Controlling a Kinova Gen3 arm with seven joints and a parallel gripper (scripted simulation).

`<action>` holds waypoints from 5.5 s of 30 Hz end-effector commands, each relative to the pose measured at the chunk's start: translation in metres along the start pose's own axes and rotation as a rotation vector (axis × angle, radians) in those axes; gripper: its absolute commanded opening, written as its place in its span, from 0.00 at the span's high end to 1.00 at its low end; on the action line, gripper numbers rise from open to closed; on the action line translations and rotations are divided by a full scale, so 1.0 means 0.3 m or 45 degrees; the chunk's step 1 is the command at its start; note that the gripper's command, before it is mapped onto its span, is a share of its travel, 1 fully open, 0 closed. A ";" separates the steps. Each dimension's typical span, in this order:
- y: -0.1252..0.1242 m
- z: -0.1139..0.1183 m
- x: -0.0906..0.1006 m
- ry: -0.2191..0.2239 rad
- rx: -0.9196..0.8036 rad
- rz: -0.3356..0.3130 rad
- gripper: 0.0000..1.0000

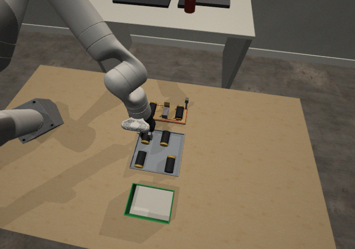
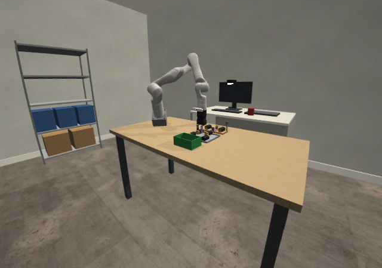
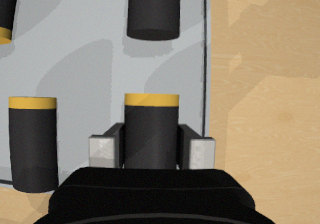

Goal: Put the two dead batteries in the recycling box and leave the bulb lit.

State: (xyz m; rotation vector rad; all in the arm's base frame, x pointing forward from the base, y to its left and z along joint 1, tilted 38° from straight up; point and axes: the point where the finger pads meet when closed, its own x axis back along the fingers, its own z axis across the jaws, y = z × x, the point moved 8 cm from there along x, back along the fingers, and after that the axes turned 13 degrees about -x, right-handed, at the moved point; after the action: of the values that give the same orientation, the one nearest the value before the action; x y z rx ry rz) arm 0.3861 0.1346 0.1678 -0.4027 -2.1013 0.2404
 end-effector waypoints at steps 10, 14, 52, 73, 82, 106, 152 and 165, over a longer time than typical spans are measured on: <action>0.001 -0.001 0.001 -0.001 0.000 -0.001 0.43; 0.001 -0.001 0.001 -0.001 0.000 -0.001 0.43; 0.001 0.000 0.299 -0.001 0.000 -0.001 0.43; 0.000 0.000 0.440 -0.001 0.008 -0.001 0.43; 0.000 0.000 0.440 -0.001 0.017 -0.001 0.43; 0.198 -0.033 0.440 -0.001 0.017 -0.001 0.43; 0.490 -0.081 0.440 -0.001 0.010 -0.001 0.43; 0.490 -0.081 0.205 -0.001 0.011 -0.001 0.43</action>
State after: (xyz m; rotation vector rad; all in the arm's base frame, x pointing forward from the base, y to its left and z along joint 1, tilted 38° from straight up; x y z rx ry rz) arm 0.3937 0.3090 0.1955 -0.3626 -2.1093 0.2460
